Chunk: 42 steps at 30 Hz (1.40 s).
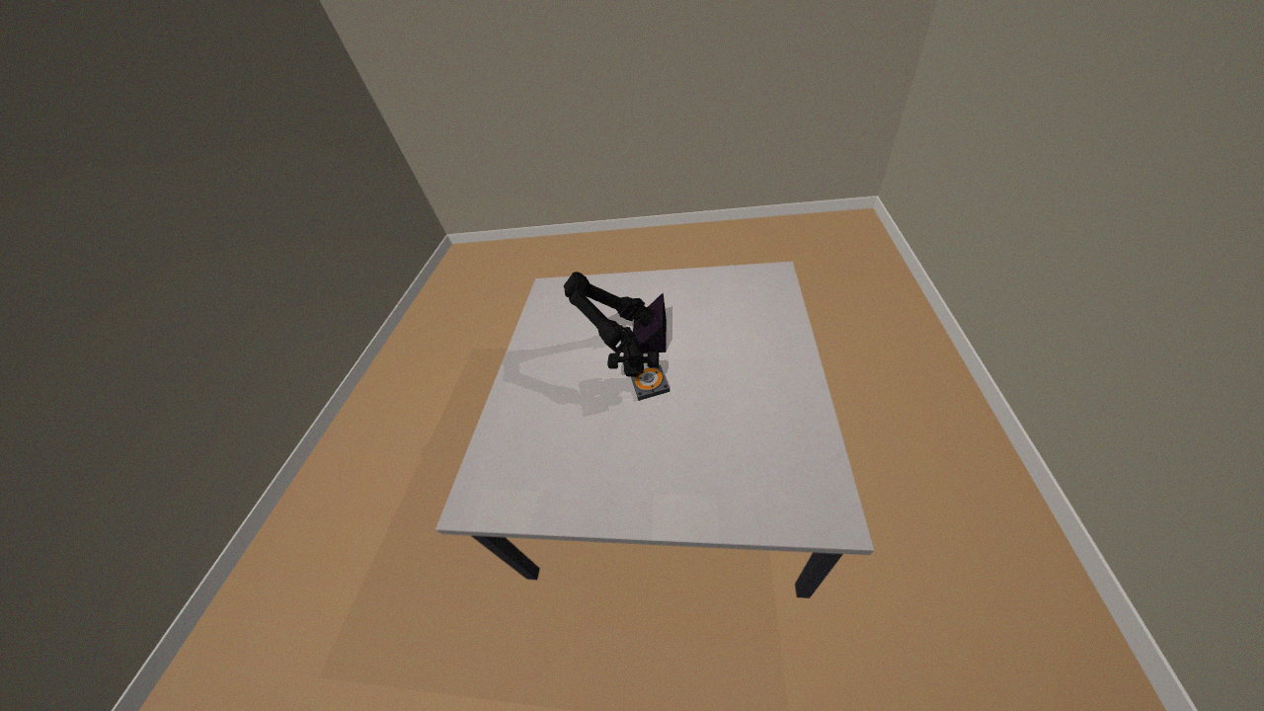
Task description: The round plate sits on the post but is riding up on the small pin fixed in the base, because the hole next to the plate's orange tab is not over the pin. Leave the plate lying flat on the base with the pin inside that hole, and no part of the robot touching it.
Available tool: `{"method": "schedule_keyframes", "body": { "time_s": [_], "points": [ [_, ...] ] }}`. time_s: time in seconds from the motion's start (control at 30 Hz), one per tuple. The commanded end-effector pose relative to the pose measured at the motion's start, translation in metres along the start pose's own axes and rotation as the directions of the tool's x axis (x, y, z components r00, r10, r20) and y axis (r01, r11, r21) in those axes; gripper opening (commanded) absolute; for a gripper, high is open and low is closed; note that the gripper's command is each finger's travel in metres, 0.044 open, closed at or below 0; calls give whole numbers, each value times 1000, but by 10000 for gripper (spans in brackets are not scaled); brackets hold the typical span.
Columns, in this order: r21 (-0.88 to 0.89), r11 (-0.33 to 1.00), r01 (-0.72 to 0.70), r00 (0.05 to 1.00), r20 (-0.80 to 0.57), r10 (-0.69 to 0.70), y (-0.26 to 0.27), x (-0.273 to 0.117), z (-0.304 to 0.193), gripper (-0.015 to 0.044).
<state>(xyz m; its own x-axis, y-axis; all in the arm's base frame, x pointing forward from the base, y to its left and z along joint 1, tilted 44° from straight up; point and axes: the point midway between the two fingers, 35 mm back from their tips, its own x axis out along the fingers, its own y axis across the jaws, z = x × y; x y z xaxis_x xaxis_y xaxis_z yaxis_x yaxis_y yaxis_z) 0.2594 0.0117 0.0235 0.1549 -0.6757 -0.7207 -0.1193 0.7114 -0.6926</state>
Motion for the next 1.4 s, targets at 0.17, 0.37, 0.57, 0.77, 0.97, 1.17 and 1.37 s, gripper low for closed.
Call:
{"method": "schedule_keyframes", "body": {
  "time_s": [0.17, 0.37, 0.57, 0.77, 0.97, 1.17, 1.37],
  "points": [
    [5, 1000, 2, 1000, 10, -2, -3, -2, 11, 0],
    [5, 1000, 2, 1000, 10, -2, -4, -2, 17, 0],
    [5, 1000, 2, 1000, 10, -2, -4, -2, 21, 0],
    [5, 1000, 2, 1000, 11, -2, -5, -2, 23, 0],
    [5, 1000, 2, 1000, 11, -2, -4, -2, 29, 0],
    [6, 1000, 1, 1000, 11, -2, -2, -3, 35, 0],
    [6, 1000, 1, 1000, 11, -1, 0, -4, 42, 0]
  ]
}}
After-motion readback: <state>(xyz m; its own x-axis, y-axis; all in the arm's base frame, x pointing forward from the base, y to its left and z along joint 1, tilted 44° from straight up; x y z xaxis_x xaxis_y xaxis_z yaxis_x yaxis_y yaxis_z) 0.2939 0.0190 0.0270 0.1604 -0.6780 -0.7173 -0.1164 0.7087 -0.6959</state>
